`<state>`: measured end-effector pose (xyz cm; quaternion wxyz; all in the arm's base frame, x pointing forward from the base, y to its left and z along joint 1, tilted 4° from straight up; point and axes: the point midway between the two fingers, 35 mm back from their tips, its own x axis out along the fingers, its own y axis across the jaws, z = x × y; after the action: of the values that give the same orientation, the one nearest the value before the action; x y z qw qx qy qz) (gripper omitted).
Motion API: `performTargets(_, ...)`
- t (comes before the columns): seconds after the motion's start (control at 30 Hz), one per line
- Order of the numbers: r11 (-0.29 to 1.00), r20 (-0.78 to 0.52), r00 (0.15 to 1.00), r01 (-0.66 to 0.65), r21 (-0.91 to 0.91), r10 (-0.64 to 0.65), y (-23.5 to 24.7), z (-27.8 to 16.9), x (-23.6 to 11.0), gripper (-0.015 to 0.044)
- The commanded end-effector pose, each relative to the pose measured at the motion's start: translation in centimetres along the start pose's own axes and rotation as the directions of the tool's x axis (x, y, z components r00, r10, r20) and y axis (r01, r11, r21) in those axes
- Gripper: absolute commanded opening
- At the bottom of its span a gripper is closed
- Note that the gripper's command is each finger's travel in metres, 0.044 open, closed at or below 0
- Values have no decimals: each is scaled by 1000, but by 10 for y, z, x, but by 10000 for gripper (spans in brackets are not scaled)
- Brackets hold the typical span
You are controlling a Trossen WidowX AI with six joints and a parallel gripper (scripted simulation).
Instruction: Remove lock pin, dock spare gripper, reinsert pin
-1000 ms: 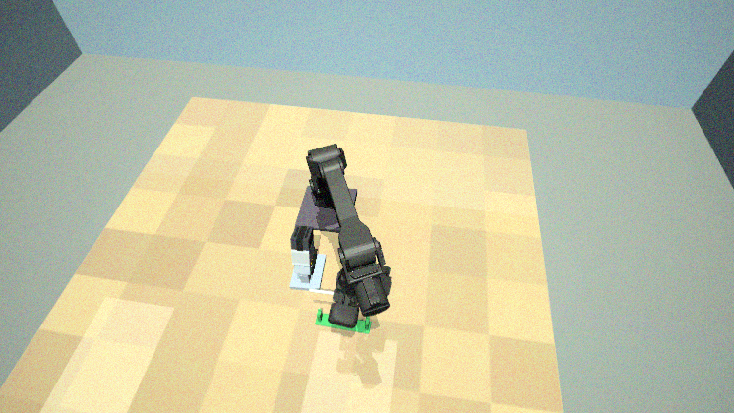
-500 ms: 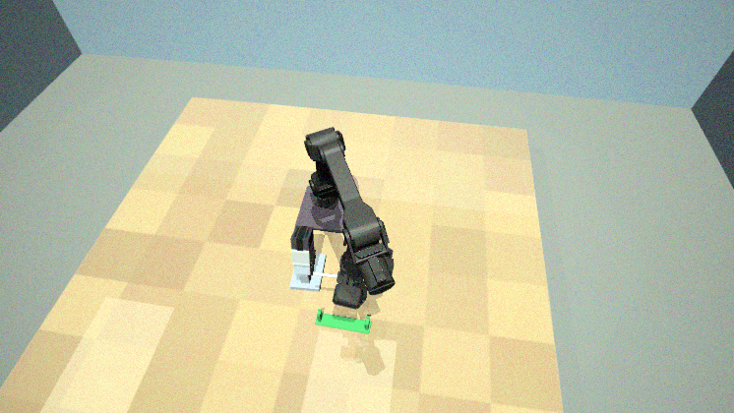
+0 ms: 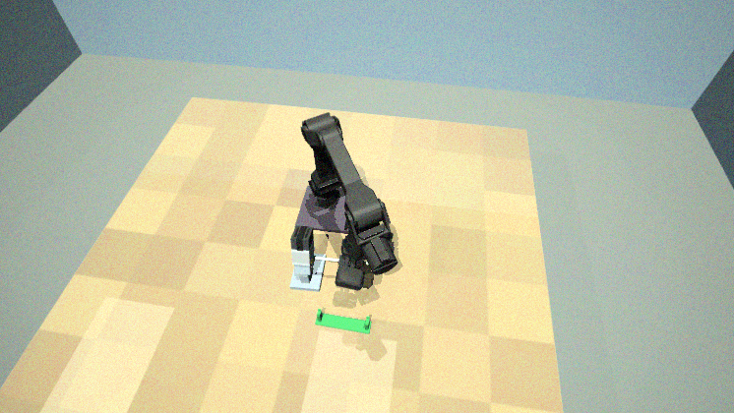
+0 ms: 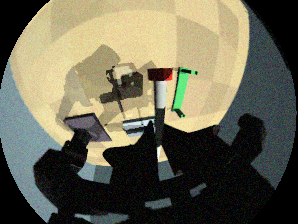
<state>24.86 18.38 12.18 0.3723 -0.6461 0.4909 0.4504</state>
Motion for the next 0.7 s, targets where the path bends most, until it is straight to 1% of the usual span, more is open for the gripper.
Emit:
performTargets(0.0, 1000, 2, 1000, -2, -2, 2, 11, 0, 1, 0)
performTargets(0.2, 1000, 2, 1000, -2, -3, 2, 12, 1, 7, 0)
performTargets(0.53, 1000, 5, 1000, 0, -7, 1, 11, 11, 44, 0)
performTargets(0.67, 1000, 5, 1000, 4, -5, -4, 12, 13, 54, 0)
